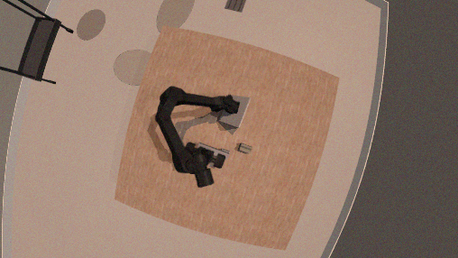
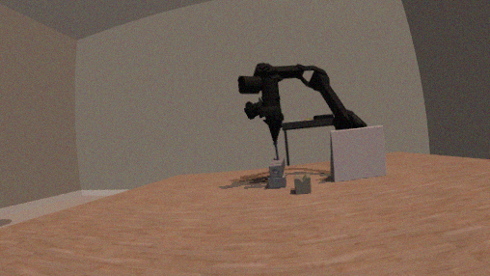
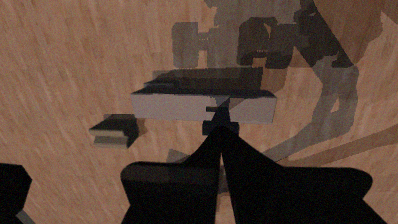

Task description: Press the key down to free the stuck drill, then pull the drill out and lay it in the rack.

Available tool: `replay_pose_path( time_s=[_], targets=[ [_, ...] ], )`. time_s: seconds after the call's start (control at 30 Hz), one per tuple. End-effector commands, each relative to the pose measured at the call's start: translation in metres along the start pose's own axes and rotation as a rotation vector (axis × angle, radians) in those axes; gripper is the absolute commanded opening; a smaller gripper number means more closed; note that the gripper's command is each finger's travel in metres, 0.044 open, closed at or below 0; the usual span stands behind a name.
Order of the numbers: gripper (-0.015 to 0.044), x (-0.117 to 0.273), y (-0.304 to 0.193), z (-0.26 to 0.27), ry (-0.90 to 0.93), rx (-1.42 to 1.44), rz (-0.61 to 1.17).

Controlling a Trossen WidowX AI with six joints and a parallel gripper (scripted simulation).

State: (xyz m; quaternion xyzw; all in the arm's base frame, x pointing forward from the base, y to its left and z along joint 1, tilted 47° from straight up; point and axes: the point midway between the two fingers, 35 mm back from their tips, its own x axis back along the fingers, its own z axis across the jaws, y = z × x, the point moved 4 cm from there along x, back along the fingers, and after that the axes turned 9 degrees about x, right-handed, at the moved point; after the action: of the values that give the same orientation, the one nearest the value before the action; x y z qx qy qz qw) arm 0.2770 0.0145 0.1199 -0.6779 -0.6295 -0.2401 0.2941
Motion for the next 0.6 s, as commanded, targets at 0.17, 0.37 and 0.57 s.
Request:
replay_pose_path(
  time_s=[0.17,0.37,0.57],
  targets=[
    [0.0,-0.0086,-0.0002,-0.0013,-0.004,0.005,0.016],
    [0.0,-0.0099,-0.0014,-0.0016,-0.004,0.005,0.016],
    [0.0,-0.0118,-0.0026,-0.0019,-0.004,0.005,0.016]
  ],
)
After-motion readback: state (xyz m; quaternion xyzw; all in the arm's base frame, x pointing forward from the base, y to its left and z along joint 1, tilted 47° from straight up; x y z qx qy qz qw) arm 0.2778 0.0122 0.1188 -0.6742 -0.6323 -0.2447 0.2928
